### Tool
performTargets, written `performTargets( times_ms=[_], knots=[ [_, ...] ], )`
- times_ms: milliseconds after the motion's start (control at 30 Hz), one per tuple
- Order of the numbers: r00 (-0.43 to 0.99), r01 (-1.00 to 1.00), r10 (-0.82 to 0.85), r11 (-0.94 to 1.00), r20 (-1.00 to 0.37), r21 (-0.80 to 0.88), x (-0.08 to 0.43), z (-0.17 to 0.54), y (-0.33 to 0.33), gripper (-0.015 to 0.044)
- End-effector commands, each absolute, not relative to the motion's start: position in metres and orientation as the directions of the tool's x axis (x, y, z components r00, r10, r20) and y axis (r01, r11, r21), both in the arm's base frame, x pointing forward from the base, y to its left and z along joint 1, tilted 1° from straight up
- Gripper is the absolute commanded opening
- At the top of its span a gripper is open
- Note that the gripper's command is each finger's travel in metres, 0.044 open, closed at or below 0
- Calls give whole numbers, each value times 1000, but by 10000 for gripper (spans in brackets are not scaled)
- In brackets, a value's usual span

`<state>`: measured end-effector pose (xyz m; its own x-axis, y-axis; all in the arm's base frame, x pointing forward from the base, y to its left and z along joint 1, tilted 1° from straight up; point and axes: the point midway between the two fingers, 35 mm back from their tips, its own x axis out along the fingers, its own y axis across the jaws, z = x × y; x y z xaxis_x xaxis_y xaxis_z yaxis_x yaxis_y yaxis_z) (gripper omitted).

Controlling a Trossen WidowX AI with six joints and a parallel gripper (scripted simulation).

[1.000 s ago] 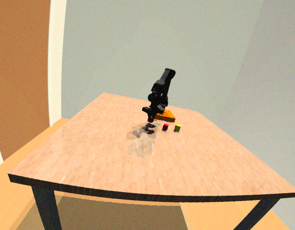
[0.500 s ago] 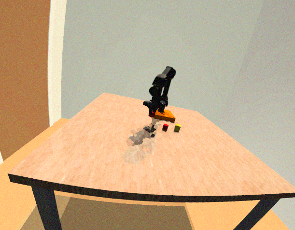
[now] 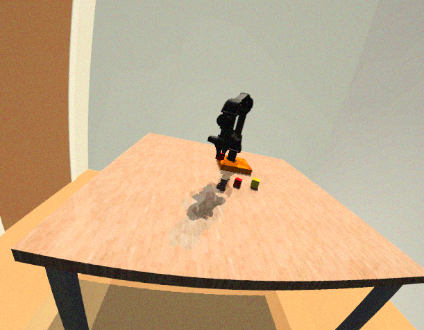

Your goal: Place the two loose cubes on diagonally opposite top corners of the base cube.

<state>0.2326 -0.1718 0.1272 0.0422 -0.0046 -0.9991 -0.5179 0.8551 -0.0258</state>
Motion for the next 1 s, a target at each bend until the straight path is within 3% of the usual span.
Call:
performTargets(
  times_ms=[0,967],
  knots=[
    [44,-522,-12,853,-999,-34,232,134,-173,105],
    [31,-461,-20,887,-999,-32,265,121,-103,105]
  ],
)
